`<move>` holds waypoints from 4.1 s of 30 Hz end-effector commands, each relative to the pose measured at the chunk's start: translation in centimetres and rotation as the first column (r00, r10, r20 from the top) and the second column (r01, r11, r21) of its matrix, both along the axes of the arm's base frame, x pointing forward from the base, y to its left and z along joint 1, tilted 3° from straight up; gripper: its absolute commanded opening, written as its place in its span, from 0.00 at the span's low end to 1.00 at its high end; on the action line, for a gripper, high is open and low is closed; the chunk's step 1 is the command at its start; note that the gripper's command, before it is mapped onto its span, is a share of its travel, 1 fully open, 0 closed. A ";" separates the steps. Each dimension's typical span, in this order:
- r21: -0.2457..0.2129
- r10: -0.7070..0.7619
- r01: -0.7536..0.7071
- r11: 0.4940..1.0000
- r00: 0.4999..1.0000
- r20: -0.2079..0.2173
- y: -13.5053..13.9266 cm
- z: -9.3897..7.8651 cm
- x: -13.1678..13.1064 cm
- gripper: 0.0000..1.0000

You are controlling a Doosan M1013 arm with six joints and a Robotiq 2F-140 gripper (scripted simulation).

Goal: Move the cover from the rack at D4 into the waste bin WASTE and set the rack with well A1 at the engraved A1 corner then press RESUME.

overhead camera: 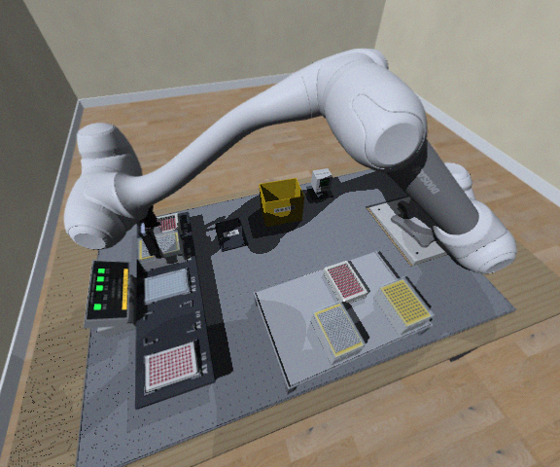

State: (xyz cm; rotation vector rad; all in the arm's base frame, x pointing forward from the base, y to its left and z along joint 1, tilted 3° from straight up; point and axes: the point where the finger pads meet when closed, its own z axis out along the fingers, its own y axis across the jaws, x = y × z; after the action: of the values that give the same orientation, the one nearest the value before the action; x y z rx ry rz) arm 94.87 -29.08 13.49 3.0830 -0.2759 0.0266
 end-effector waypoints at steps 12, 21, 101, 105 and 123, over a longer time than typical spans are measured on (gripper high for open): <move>-0.004 -0.007 0.007 1.000 1.000 0.002 -0.4 -0.3 0.0 0.00; -0.004 -0.007 0.007 1.000 1.000 0.002 -0.4 -0.3 0.0 0.00; -0.004 -0.007 0.007 1.000 1.000 0.002 -0.1 4.2 0.0 0.00; -0.004 -0.007 0.007 1.000 1.000 0.002 -0.1 4.9 -0.1 0.00; -0.004 -0.007 0.007 1.000 1.000 0.002 0.0 7.4 -0.1 0.00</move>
State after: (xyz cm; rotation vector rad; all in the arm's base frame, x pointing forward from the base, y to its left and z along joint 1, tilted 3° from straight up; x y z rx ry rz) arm 94.76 -29.29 20.19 3.0773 -0.2827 0.0257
